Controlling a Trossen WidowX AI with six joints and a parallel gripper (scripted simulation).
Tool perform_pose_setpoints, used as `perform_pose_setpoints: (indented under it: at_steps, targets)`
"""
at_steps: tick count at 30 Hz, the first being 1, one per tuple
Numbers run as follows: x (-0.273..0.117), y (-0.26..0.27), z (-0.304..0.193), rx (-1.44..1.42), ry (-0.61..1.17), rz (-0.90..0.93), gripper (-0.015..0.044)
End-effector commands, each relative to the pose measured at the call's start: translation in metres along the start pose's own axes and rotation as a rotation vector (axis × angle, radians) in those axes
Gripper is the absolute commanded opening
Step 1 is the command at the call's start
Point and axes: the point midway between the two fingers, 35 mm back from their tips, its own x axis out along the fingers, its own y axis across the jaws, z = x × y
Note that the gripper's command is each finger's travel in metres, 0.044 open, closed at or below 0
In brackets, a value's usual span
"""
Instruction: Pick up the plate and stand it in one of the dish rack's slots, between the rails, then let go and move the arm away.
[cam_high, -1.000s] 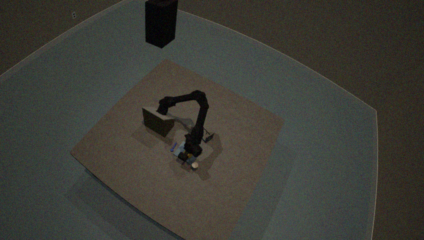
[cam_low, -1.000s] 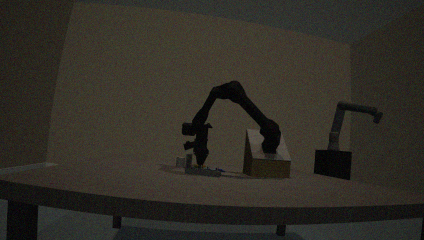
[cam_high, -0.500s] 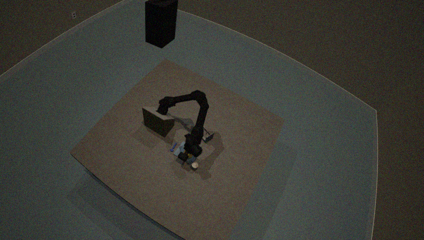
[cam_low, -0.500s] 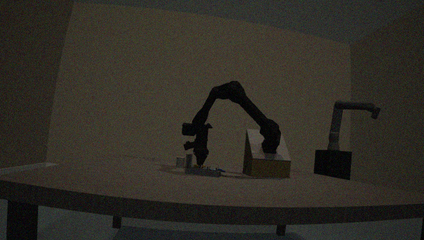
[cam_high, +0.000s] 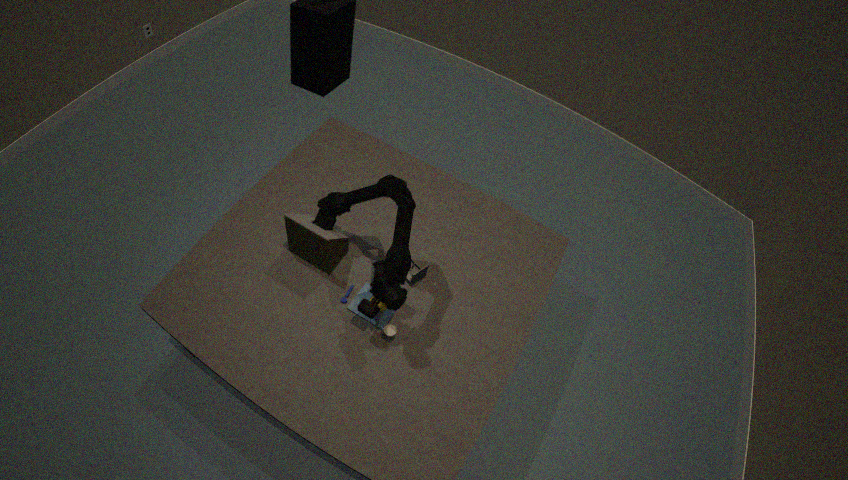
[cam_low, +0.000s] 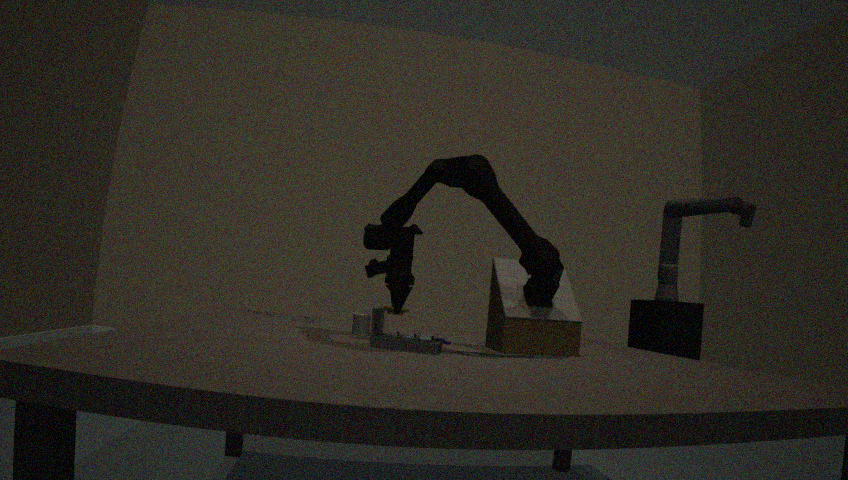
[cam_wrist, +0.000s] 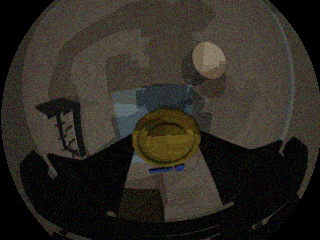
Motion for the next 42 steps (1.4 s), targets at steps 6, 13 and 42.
perform_pose_setpoints:
  at_steps: [6,13,42]
  targets:
    - [-0.050,-0.003,0.004,-0.006,0.000,-0.009,0.0000]
    - [-0.083,-0.004,0.005,-0.007,0.002,-0.006,0.0000]
    - [-0.131,0.087,-0.006,0.598,-0.006,-0.008,0.0000]
